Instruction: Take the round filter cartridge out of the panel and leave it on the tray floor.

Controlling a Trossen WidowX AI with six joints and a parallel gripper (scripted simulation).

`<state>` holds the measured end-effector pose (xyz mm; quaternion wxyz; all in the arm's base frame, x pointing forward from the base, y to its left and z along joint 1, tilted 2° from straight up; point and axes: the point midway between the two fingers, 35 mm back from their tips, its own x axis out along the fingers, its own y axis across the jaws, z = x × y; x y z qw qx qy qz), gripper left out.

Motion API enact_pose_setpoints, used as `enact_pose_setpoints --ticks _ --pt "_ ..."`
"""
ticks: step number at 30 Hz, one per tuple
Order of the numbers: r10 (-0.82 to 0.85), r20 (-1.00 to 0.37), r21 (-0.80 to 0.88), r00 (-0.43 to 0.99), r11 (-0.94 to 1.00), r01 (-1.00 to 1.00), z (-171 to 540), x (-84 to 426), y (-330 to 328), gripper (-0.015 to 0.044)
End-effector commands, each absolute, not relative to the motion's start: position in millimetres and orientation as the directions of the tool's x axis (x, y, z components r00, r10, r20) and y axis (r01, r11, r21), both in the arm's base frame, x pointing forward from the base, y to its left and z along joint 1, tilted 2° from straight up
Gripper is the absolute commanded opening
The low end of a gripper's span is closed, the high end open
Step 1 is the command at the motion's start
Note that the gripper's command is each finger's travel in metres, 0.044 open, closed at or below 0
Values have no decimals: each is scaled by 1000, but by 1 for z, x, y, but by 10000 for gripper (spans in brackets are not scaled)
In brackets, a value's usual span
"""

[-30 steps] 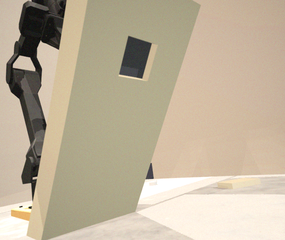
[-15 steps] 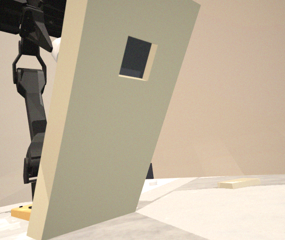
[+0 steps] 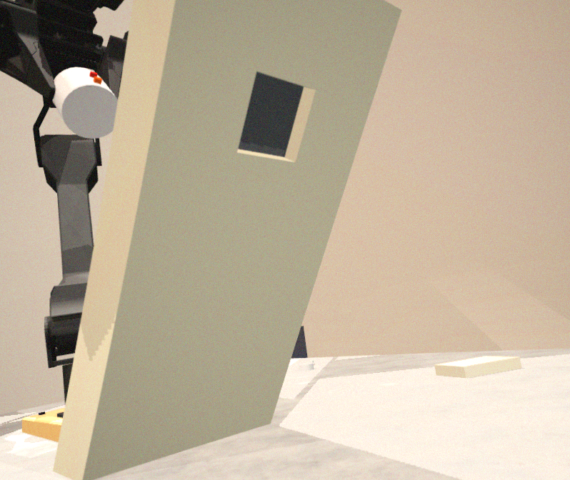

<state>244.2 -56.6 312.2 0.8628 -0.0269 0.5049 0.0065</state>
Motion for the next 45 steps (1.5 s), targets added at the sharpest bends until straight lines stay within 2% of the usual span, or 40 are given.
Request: enact_pose_setpoints --ticks 1,20,35,45 --pt "-28 -870 -37 492 999 -9 312 243 -60 0" --pt "-259 -862 -34 435 887 461 299 208 -145 0" --pt "-423 -852 -31 308 629 777 288 158 -202 0" --pt "-485 -845 -27 224 458 888 283 126 -225 0"
